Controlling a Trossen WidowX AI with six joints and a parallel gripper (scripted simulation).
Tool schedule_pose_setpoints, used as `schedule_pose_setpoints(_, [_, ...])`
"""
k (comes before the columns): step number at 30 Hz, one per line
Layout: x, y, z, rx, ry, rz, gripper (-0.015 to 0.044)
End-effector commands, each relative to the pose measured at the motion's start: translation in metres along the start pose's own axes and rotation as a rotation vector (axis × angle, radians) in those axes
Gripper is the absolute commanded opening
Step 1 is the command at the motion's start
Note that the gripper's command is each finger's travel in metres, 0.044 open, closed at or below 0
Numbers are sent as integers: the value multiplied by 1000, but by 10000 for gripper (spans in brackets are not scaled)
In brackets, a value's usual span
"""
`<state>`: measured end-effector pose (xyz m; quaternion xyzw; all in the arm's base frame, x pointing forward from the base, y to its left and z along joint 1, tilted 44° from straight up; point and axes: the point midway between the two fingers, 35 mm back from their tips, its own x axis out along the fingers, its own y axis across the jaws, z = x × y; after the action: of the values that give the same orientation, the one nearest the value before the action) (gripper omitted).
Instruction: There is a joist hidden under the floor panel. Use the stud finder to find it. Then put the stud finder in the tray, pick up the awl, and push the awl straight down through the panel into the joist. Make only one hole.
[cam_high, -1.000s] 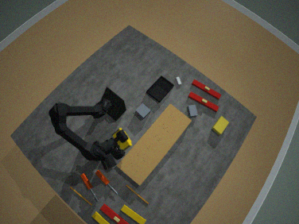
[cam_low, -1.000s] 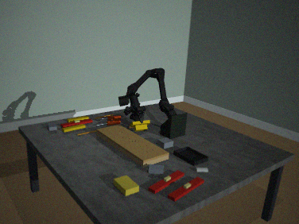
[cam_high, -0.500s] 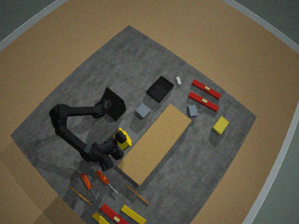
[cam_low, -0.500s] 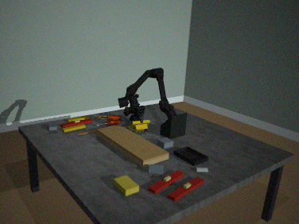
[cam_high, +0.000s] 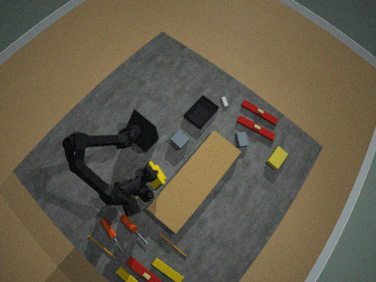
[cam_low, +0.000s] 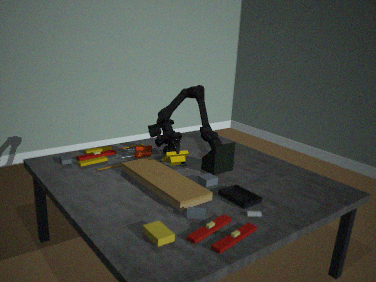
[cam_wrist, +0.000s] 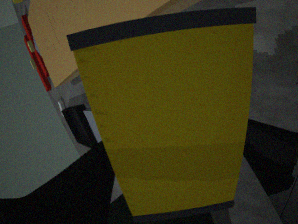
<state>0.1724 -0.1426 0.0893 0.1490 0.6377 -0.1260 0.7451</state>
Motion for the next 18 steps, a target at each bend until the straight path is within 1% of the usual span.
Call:
schedule_pose_setpoints(1, [-1,1,1,-6,-6,34,0])
schedule_pose_setpoints(7, [0,-1,1,-7,-10,49,0])
schedule_pose_setpoints(18, [12,-16,3,-3,-10,37,0])
